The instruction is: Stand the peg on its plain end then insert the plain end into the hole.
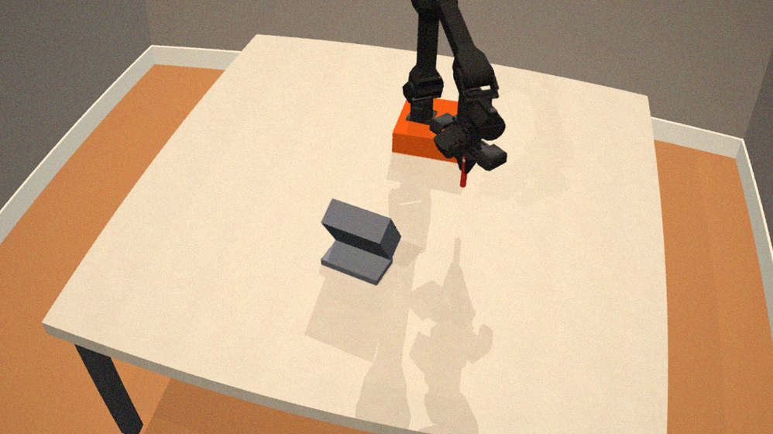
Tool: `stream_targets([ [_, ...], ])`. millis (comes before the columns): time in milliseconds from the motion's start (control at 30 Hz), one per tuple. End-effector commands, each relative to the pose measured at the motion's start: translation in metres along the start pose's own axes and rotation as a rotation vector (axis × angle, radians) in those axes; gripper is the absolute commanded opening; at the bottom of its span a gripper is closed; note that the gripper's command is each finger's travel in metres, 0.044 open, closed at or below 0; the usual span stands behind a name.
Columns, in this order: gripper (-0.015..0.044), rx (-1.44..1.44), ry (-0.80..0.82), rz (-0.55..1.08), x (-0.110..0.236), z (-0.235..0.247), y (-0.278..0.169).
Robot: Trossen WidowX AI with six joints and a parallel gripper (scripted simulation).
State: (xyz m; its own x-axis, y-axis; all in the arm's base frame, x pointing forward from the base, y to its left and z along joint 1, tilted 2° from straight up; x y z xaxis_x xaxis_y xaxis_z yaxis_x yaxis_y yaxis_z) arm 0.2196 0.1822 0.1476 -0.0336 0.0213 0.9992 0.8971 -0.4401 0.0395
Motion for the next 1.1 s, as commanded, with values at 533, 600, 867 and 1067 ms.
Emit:
stream_targets([
  [533, 0.0000, -0.068, 0.061, -0.050, 0.016, -0.006, 0.007],
  [600, 0.0000, -0.079, 0.070, -0.059, 0.016, -0.007, 0.009],
  [867, 0.0000, -0.125, 0.108, -0.094, 0.014, -0.010, 0.013],
  [1067, 0.0000, -0.160, 0.136, -0.120, 0.012, -0.013, 0.017],
])
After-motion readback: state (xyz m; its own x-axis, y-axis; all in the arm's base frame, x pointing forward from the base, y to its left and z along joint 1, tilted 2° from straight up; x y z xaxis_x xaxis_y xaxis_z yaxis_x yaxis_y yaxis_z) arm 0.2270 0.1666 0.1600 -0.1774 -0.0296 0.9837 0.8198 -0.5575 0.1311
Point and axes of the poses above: the point midway between the two fingers, 35 mm back from their tips, its own x axis back along the fingers, its own z axis across the jaws, y = z × x, the point moved 7 cm from there along x, back along the fingers, and after that the axes turned 3 degrees about x, right-handed, at the moved point
